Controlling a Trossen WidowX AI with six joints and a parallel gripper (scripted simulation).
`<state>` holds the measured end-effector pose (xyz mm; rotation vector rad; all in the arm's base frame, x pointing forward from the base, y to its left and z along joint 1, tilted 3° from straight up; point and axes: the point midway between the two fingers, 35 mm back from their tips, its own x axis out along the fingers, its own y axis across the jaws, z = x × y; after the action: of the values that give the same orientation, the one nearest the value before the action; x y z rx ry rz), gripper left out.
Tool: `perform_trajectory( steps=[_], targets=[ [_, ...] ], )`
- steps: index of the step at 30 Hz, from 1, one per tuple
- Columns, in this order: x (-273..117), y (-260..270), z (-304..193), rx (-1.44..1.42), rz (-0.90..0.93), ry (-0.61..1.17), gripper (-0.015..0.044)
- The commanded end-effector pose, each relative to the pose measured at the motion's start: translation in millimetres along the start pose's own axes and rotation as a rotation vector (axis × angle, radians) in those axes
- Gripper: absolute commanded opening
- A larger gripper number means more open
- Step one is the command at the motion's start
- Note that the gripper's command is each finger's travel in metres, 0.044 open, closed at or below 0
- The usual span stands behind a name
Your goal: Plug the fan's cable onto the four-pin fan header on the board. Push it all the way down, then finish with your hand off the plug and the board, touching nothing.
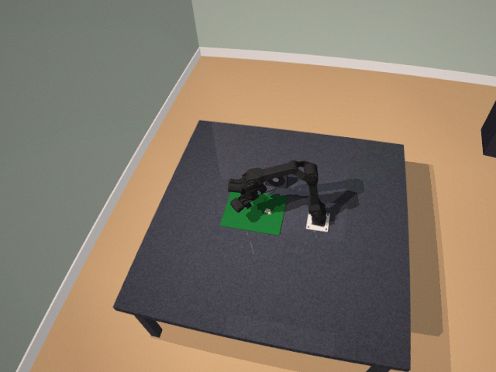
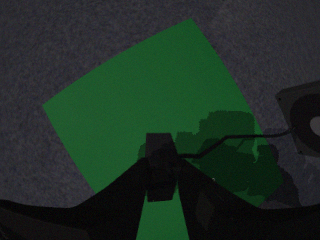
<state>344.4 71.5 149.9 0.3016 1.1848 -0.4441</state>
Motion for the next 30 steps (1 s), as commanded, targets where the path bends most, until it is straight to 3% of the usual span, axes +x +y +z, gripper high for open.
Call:
perform_trajectory(
  steps=[1, 30],
  targets=[
    [2, 3, 0, -0.017, -0.003, -0.046, 0.0000],
    [14, 17, 1, -0.067, -0.024, -0.345, 0.0000]
  ],
)
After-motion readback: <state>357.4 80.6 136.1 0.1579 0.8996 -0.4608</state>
